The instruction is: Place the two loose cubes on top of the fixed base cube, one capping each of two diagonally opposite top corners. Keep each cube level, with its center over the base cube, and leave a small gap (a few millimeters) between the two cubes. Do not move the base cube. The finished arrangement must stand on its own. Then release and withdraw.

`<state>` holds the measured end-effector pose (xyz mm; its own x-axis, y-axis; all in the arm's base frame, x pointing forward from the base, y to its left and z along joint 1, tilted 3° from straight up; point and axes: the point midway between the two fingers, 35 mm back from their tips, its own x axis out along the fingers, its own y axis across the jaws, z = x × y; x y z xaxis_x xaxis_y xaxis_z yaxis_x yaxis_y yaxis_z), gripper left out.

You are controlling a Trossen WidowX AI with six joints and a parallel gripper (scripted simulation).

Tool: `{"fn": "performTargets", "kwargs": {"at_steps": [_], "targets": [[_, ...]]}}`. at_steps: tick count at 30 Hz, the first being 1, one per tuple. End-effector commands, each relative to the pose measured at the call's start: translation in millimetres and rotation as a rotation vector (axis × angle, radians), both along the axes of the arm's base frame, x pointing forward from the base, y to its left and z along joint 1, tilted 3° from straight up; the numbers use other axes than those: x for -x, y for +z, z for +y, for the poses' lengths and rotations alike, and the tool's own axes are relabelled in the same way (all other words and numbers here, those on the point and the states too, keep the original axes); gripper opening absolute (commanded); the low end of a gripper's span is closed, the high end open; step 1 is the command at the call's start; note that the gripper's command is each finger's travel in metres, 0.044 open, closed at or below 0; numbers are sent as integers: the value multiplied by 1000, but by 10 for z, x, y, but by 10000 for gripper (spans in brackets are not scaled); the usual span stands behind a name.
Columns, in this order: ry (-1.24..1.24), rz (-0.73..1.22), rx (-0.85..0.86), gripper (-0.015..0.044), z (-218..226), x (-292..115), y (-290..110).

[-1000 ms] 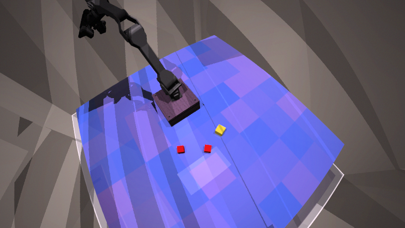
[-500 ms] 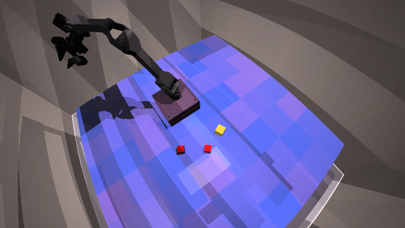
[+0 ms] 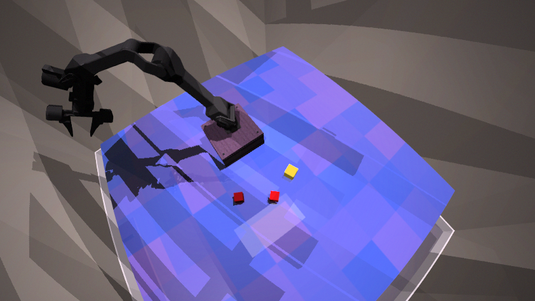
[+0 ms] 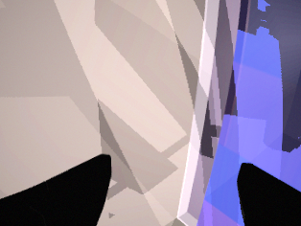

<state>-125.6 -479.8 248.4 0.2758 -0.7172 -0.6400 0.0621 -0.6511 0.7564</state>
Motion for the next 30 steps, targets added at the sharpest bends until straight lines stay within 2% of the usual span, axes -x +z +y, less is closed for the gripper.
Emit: {"fn": "performTargets", "kwargs": {"at_steps": [1, 14, 22, 30], "targets": [[210, 149, 5, 265, 16, -521, -113], [943, 584, 107, 265, 417, -2059, -496], [1422, 824, 236, 265, 921, -2824, -721], [1914, 1037, 423, 265, 1557, -3402, -936]]}}
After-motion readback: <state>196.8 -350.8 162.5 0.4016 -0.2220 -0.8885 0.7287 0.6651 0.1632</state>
